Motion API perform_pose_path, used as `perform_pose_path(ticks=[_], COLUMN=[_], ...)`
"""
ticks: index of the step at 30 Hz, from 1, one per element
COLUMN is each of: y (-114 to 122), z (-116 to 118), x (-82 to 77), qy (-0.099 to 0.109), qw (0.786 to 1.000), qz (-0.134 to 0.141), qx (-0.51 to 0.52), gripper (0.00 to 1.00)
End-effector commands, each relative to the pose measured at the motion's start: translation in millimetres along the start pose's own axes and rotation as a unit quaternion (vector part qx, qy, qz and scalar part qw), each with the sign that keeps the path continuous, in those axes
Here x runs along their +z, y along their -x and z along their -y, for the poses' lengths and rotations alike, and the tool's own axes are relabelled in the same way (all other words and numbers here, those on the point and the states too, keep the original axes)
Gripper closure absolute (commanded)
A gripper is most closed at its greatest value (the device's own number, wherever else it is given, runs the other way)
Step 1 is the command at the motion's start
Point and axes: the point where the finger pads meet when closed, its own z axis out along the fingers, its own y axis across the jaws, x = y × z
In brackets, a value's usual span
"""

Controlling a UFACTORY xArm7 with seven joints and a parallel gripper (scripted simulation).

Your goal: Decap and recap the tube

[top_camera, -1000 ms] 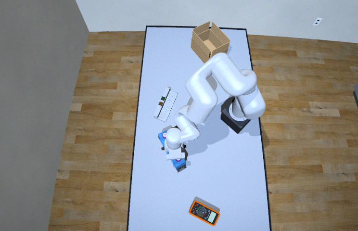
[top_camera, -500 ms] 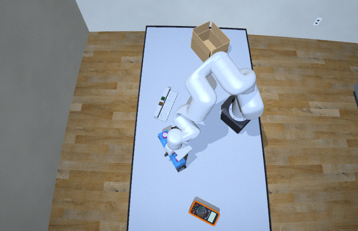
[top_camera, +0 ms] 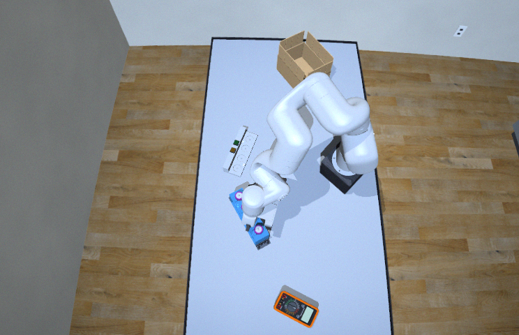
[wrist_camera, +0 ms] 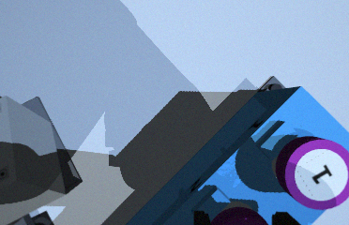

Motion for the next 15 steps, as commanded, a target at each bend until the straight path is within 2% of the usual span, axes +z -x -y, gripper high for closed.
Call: perform_pose_path(ticks=[1, 13, 15], y=[1.3, 1.3, 1.3], z=[-0.5, -0.5, -0.4], x=[-0.9, -0.9, -1.0], qy=[0.009, 0.009, 0.007], qw=[1.000, 1.000, 0.997], qz=[-0.016, -0.016, -0.016], qx=[-0.009, -0.009, 0.075], gripper=[0.54, 0.54, 0.54])
